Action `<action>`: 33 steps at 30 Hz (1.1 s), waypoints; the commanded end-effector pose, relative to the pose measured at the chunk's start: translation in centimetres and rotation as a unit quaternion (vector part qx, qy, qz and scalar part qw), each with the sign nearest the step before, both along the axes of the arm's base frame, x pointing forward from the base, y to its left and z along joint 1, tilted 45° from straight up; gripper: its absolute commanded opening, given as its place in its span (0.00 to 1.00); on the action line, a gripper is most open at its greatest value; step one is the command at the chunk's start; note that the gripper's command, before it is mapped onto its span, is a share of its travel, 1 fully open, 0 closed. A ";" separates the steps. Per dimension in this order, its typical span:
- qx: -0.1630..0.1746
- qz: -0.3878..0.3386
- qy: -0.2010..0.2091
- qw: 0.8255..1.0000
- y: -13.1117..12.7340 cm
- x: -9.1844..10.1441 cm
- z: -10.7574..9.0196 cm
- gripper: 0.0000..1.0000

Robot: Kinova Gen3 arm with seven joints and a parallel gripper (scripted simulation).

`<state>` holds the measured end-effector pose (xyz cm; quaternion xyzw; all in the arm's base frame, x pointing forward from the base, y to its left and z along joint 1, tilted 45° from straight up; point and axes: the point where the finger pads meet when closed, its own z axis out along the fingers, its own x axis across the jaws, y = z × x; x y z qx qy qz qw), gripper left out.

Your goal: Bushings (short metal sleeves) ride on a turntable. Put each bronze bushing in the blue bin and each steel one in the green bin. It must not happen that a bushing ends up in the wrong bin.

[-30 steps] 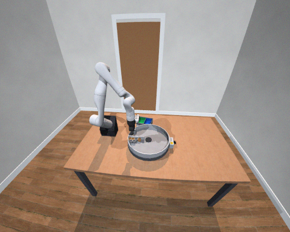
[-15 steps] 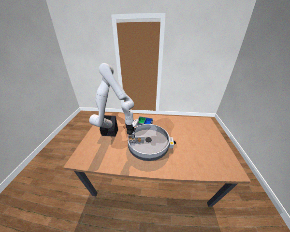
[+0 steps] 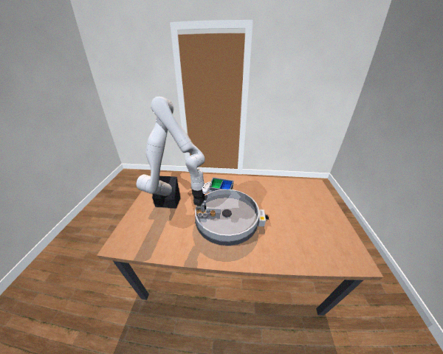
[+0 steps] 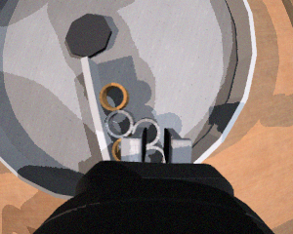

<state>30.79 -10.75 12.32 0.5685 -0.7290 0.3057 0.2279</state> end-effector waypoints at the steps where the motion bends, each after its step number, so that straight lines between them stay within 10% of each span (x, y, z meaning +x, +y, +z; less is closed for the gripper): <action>1: 0.000 0.000 0.000 1.000 0.0 0.0 0.0 0.42; 33: 0.000 0.000 0.000 1.000 0.0 0.0 0.0 0.40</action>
